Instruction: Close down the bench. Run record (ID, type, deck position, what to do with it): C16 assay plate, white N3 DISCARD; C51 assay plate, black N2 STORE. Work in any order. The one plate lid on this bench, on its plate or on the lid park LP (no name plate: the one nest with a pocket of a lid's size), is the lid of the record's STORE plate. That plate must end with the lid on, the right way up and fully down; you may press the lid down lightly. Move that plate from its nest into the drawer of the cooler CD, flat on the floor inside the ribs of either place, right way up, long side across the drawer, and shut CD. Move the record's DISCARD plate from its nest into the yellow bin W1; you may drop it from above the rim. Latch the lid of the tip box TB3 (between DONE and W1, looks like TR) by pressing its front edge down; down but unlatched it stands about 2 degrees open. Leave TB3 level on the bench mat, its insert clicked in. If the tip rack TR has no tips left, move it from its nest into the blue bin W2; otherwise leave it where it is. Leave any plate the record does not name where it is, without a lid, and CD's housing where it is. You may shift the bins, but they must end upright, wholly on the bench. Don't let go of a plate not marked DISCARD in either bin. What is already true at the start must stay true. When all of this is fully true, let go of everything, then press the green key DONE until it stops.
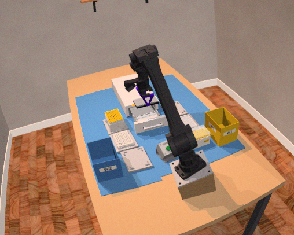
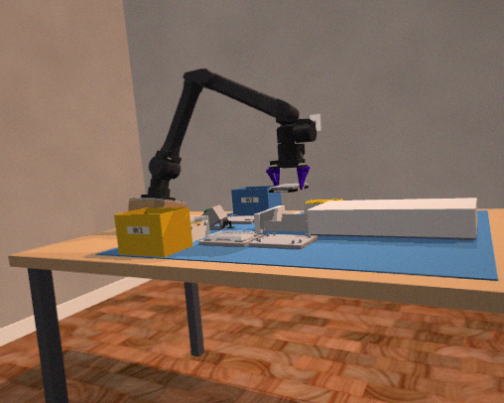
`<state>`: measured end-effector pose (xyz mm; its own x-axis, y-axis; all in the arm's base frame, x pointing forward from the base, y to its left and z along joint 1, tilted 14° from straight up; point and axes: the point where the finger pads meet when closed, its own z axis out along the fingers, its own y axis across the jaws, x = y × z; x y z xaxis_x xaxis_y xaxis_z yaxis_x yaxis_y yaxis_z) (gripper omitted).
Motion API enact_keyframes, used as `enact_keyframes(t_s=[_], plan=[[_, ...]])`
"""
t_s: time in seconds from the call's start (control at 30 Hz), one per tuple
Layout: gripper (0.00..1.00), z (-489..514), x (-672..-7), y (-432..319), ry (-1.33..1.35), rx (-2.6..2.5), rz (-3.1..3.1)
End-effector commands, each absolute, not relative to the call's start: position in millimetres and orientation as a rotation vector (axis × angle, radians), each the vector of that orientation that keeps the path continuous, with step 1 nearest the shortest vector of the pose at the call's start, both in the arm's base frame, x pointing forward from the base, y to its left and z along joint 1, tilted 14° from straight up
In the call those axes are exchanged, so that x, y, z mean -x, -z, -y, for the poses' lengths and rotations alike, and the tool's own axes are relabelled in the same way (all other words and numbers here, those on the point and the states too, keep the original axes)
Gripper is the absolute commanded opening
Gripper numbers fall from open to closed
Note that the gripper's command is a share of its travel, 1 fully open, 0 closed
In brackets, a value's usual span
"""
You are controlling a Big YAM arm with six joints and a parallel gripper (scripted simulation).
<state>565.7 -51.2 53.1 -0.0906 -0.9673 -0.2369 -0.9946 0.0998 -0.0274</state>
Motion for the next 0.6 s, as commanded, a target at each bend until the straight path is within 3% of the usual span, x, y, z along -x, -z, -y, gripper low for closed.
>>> enact_keyframes(t_s=[0.0,0.57], plan=[[0.00,65.9,-589.4,-77.4,-0.135,1.948,-2.155],[0.00,66.3,-590.5,-78.1,-0.132,1.947,-2.154]])
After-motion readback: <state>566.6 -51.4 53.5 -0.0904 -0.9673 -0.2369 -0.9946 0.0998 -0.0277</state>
